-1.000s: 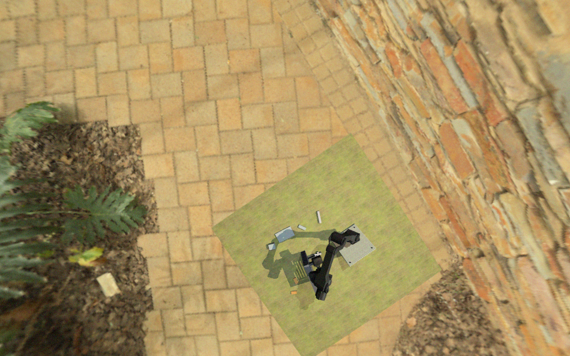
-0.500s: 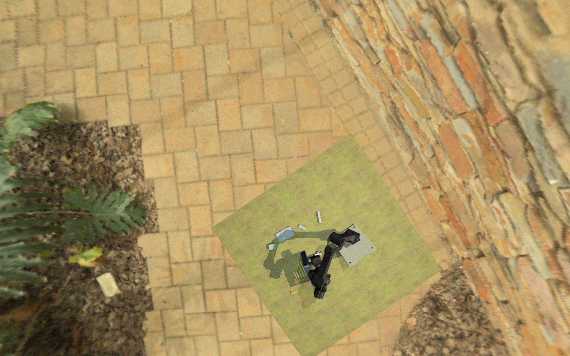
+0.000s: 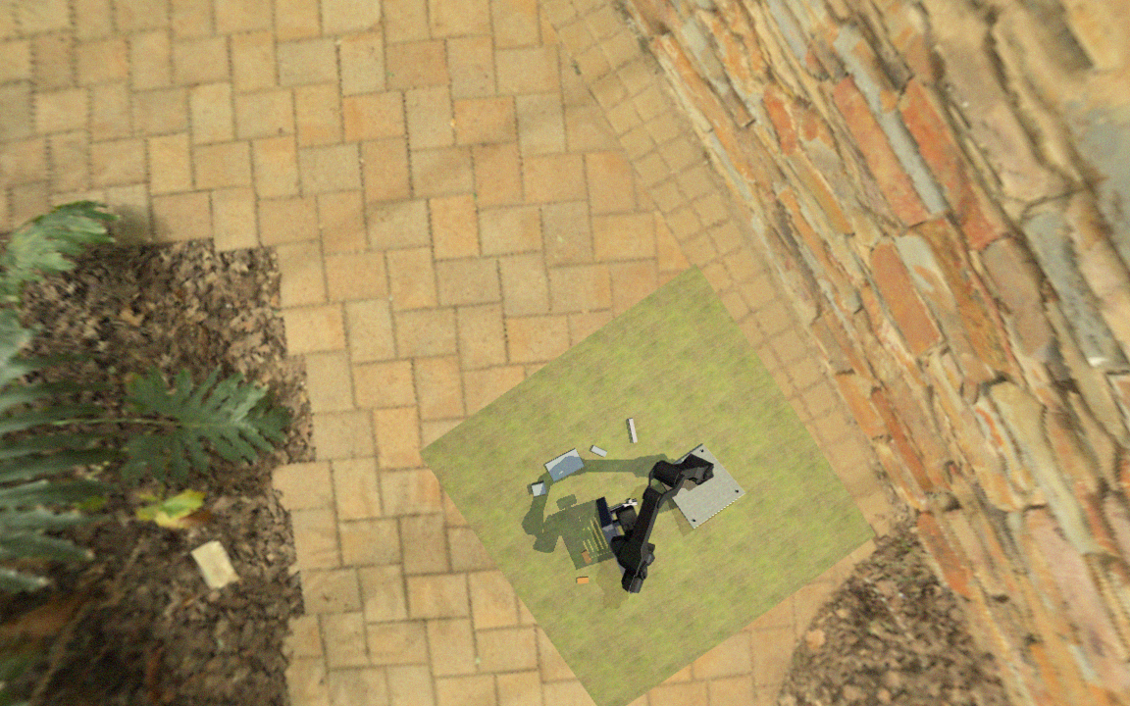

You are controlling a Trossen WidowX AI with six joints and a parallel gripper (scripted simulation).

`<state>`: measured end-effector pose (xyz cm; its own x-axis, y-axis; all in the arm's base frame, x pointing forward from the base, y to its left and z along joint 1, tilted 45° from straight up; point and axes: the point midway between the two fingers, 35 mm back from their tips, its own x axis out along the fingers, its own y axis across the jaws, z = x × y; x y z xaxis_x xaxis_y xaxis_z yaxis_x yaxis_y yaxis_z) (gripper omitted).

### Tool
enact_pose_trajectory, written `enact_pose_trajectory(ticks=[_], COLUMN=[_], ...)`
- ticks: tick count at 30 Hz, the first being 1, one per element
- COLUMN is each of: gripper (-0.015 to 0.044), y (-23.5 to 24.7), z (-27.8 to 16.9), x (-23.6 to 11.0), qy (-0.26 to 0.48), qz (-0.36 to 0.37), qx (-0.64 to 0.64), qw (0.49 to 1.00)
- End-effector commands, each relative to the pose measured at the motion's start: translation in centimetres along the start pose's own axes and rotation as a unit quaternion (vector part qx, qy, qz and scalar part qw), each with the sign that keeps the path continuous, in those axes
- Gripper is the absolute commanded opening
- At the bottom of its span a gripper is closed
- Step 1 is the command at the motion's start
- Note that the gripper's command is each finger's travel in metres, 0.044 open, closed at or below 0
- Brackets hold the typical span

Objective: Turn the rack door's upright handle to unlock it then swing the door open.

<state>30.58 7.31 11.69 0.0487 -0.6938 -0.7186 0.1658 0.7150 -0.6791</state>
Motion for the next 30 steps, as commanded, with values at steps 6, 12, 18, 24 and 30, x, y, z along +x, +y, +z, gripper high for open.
enact_pose_trajectory(ticks=[6, 12, 18, 24, 30], gripper=[0.0011, 0.0011, 0.0011, 0.0011, 0.0011], y=[0.0, 0.0, 0.0, 0.0, 0.0], z=[-0.02, -0.02, -0.02, -0.02, -0.02], x=[0.03, 0.03, 0.04, 0.04, 0.04], qy=[0.0, 0.0, 0.0, 0.0, 0.0], qz=[-0.001, -0.001, -0.001, -0.001, -0.001], qx=[-0.002, 0.108, 0.253, 0.393, 0.524], qw=[1.0, 0.994, 0.967, 0.92, 0.852])
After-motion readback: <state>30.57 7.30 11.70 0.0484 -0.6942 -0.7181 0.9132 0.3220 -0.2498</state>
